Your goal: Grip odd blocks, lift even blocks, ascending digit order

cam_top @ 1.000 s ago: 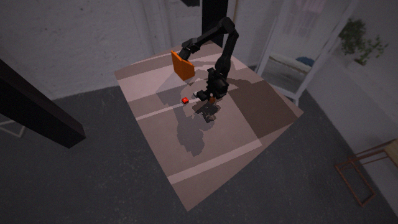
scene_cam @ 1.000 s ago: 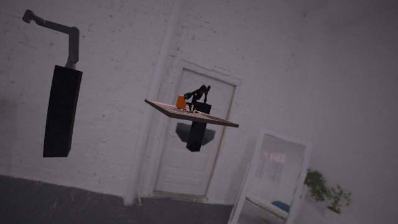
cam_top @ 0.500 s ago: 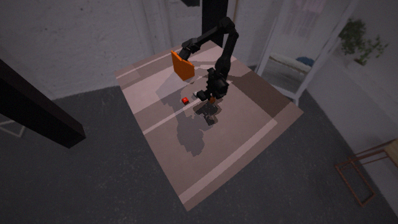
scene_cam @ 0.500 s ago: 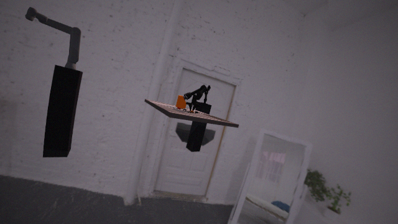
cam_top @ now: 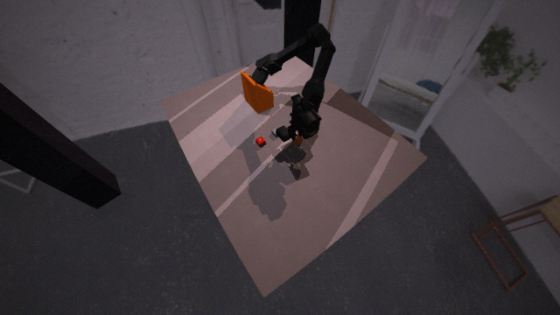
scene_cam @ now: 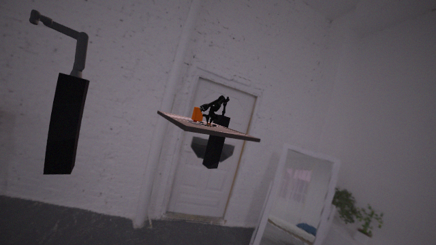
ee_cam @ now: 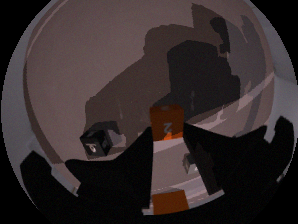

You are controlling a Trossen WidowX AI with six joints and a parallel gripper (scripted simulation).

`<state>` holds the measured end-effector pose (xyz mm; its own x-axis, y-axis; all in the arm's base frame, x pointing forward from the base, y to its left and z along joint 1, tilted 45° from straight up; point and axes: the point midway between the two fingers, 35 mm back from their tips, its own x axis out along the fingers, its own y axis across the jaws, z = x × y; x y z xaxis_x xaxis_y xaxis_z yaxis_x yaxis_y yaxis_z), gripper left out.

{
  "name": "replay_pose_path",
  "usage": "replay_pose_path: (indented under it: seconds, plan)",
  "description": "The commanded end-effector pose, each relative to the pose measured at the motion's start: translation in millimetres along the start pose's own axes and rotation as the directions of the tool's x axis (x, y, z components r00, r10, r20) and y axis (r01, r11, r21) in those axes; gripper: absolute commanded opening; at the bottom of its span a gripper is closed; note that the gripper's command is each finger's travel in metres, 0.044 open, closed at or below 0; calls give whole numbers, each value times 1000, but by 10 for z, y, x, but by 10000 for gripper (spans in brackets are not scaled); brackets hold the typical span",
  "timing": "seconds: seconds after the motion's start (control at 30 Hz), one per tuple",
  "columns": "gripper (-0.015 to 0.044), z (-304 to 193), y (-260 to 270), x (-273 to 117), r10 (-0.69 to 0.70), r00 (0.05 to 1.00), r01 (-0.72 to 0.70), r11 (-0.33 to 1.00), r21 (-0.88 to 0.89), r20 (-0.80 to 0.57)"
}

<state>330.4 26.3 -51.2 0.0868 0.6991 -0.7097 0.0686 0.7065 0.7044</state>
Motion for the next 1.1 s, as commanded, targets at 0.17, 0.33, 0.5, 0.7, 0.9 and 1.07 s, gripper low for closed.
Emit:
replay_pose_path:
  seconds: [0.17, 0.33, 0.5, 0.7, 0.9, 1.07]
  plan:
    - [120, 16, 12, -109, 1, 1000, -1, 1000, -9, 4]
    - [120, 16, 12, -109, 1, 1000, -1, 1000, -9, 4]
    - [120, 16, 12, -109, 1, 1000, -1, 1000, -9, 4]
    - [120, 17, 12, -57, 1, 1000, -1, 1000, -9, 4]
    - [120, 16, 14, 32, 2, 1000, -2, 1000, -9, 4]
    - [120, 16, 14, 42, 2, 1000, -2, 1000, -9, 4]
